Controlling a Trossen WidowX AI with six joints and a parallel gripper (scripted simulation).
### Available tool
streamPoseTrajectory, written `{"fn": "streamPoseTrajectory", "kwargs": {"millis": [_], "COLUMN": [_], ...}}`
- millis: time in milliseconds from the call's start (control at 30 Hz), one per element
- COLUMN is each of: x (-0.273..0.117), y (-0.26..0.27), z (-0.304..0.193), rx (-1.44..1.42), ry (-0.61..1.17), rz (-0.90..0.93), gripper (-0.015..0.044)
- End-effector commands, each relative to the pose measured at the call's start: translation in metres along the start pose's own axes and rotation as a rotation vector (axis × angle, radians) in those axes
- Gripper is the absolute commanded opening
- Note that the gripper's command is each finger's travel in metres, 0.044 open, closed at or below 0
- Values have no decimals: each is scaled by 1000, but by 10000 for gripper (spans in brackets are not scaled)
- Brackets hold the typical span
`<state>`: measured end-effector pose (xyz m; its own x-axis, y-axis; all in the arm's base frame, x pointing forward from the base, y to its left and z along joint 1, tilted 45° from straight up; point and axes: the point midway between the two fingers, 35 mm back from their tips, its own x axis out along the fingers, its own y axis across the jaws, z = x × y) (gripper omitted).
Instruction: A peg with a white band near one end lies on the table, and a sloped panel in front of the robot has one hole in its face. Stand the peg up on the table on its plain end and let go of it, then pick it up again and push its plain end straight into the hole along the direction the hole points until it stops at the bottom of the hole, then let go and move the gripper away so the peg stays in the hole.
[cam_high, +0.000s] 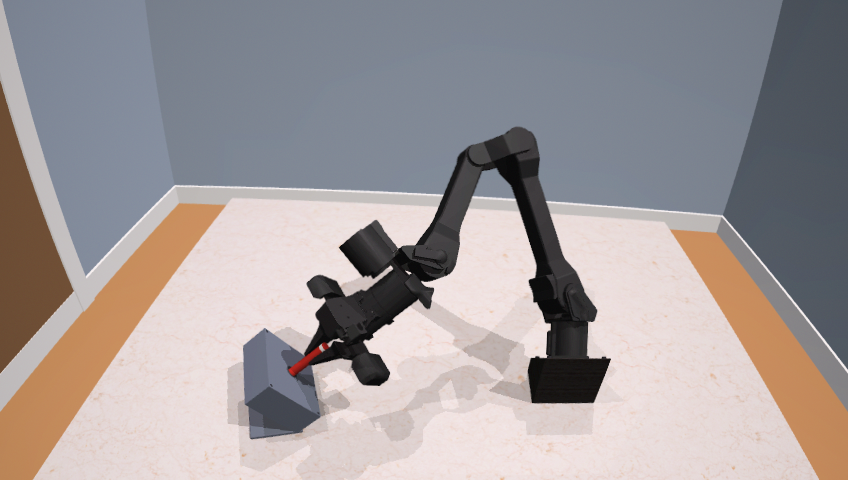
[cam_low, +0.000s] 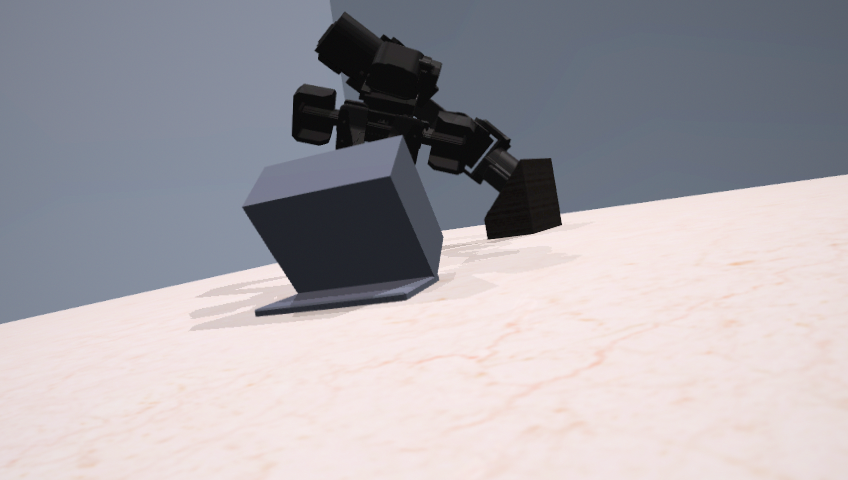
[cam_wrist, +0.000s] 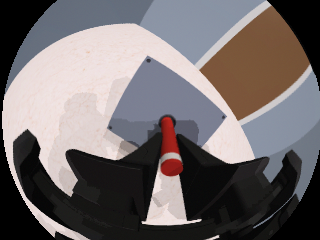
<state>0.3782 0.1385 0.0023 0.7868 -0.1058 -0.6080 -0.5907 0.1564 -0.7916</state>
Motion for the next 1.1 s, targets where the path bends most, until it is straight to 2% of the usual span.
{"fn": "streamPoseTrajectory", "kwargs": {"millis": [0,1067], "x": [3,20], "y": [0,1], "z": [2,2], "rx": [-5,-5], "ry": [-5,-5], "rz": [1,0], "gripper": [0,0]}}
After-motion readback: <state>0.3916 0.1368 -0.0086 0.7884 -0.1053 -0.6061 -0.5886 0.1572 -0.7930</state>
